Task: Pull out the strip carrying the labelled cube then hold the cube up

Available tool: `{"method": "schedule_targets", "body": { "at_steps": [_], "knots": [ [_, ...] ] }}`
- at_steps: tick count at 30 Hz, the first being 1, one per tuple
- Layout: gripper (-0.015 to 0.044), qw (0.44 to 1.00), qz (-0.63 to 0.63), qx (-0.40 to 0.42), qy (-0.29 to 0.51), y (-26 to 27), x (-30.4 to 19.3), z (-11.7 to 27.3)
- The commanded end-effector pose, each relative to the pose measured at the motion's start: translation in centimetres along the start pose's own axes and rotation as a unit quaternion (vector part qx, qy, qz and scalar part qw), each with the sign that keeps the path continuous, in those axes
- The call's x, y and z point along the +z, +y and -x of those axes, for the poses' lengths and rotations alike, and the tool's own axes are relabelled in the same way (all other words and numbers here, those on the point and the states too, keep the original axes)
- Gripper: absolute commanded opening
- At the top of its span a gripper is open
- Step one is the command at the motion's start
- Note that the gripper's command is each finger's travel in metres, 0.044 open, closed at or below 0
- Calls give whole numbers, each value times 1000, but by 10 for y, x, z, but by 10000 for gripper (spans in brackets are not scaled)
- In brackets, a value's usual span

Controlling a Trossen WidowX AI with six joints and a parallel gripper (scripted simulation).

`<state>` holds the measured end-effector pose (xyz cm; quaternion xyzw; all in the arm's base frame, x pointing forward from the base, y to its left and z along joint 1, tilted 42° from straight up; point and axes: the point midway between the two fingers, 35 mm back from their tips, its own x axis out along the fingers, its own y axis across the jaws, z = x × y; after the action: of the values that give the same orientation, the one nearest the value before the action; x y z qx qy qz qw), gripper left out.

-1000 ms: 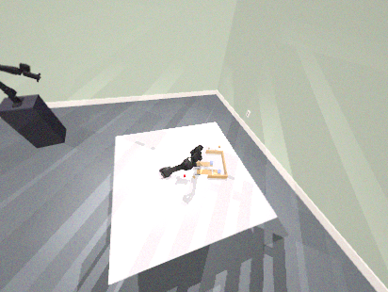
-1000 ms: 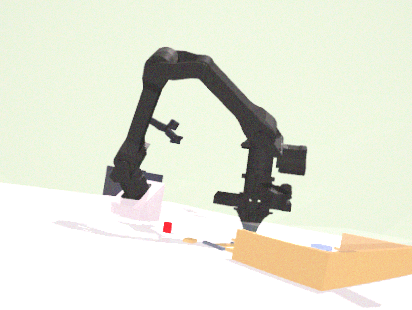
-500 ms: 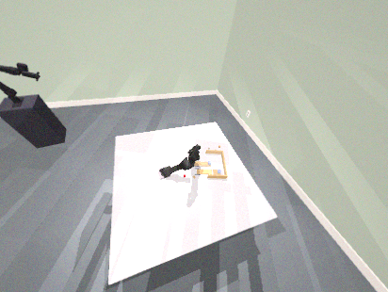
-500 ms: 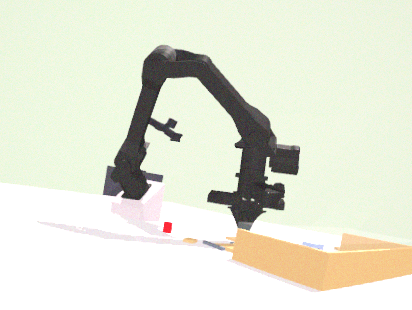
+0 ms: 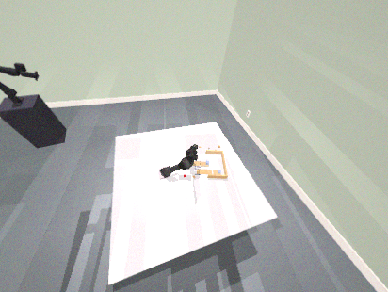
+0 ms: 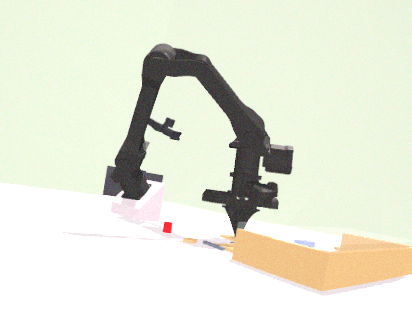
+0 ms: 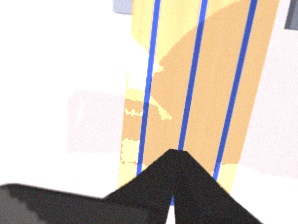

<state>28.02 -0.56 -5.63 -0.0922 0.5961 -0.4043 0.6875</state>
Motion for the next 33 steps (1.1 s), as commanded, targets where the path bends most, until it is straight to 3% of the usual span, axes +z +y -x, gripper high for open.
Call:
{"method": "schedule_targets", "body": {
  "at_steps": [1, 33],
  "knots": [
    [0, 1000, 4, -3, 15, -3, -15, -5],
    [0, 1000, 4, -2, 16, -3, -62, -3]
  ]
}}
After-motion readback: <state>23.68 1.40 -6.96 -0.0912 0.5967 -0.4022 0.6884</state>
